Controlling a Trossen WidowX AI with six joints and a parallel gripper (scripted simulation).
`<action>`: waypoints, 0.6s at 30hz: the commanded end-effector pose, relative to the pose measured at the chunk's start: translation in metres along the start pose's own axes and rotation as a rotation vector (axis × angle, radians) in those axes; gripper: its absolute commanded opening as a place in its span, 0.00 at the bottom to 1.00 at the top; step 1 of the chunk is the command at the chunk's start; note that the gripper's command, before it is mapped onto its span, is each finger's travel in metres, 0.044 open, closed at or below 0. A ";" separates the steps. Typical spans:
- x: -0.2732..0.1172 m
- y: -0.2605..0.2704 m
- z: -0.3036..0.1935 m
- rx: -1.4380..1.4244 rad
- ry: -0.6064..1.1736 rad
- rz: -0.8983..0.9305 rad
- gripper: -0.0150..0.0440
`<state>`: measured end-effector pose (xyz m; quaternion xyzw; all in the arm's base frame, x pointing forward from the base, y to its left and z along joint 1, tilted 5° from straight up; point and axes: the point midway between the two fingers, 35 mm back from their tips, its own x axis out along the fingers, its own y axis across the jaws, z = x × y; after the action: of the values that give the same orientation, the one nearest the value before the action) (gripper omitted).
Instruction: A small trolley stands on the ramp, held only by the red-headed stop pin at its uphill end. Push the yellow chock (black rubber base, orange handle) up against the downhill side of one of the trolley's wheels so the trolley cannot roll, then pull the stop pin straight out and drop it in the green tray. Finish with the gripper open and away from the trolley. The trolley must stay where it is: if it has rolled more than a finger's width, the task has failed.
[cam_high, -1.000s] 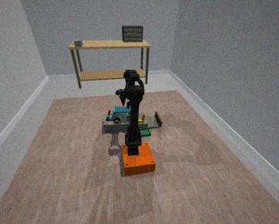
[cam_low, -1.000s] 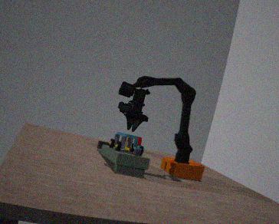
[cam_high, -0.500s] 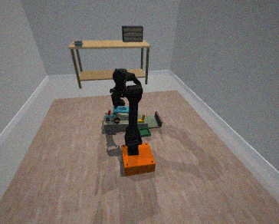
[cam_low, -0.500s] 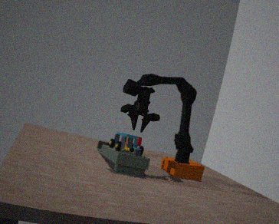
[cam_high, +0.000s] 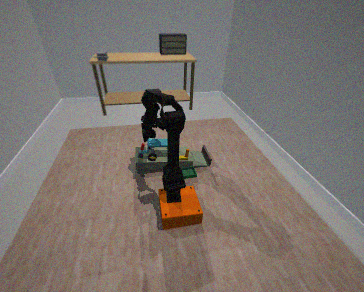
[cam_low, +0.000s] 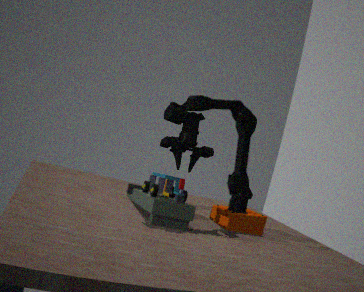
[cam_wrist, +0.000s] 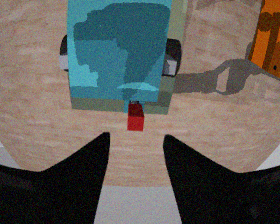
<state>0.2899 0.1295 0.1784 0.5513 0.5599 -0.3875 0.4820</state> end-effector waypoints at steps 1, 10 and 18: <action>0.004 0.000 -0.001 0.007 0.005 -0.001 0.58; 0.018 0.000 -0.002 0.007 0.005 -0.001 0.58; 0.029 0.000 -0.002 0.007 0.005 -0.001 0.58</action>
<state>0.2928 0.1365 0.1572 0.5542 0.5590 -0.3863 0.4808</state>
